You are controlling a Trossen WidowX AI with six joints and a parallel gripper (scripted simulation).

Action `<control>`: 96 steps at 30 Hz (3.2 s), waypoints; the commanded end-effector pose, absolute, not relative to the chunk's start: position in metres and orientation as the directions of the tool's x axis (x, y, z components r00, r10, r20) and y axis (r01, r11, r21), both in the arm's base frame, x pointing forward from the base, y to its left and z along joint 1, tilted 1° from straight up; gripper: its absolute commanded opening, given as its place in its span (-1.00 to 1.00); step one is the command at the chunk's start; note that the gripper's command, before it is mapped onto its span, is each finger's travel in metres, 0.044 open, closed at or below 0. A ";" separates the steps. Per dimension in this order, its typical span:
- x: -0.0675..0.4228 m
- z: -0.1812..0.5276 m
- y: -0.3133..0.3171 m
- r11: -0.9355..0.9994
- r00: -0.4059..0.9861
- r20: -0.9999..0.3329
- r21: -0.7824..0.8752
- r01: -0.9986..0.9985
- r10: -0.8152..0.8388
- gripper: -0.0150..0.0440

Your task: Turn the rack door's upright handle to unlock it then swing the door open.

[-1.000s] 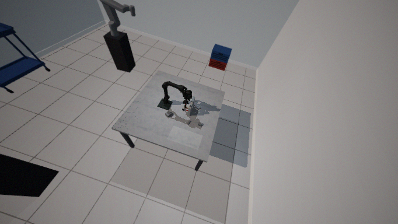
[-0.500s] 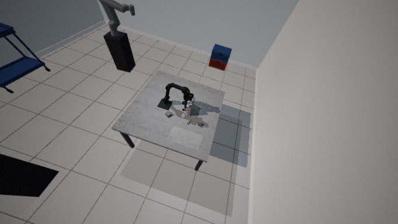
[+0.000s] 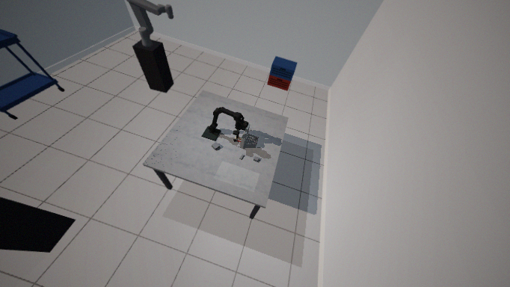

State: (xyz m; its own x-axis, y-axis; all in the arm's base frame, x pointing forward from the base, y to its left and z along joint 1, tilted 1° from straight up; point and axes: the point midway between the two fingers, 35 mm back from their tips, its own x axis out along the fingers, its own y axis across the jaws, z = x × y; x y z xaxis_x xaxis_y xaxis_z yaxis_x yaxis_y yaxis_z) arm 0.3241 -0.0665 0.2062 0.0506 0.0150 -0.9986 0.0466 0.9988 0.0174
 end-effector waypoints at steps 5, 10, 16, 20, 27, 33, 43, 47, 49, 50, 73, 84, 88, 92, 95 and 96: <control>0.325 0.192 -0.067 0.999 0.039 -0.999 0.013 0.045 0.011 0.51; 0.326 0.184 -0.067 0.999 0.034 -0.999 0.011 0.047 0.009 0.51; 0.326 0.174 -0.066 0.999 0.028 -1.000 0.008 0.048 0.006 0.51; 0.326 0.168 -0.066 0.999 0.023 -1.000 0.006 0.049 0.005 0.51; 0.326 0.156 -0.066 0.999 0.016 -1.000 0.003 0.051 0.002 0.51; 0.325 0.147 -0.066 0.999 0.010 -1.000 0.000 0.052 -0.001 0.51; 0.325 0.146 -0.066 0.999 0.009 -1.000 -0.001 0.052 -0.001 -0.20; 0.325 0.146 -0.066 0.999 0.009 -1.000 -0.001 0.052 -0.001 -0.29; 0.325 0.146 -0.066 0.999 0.009 -1.000 -0.001 0.052 -0.001 -0.33; 0.325 0.146 -0.066 0.999 0.009 -1.000 -0.001 0.052 -0.001 -0.36; 0.325 0.146 -0.066 0.649 0.009 -1.000 0.006 0.761 -0.001 -0.41; 0.325 0.146 -0.066 0.164 0.009 -1.000 0.009 0.987 -0.001 -0.41; 0.325 0.146 -0.066 -0.033 0.009 -1.000 0.009 0.999 -0.001 -0.41; 0.325 0.146 -0.066 -0.228 0.009 -1.000 0.009 0.974 -0.001 -0.41; 0.325 0.146 -0.066 -0.361 0.009 -1.000 0.008 0.933 -0.001 -0.41; 0.325 0.146 -0.066 -0.383 0.009 -1.000 0.008 0.924 -0.001 -0.41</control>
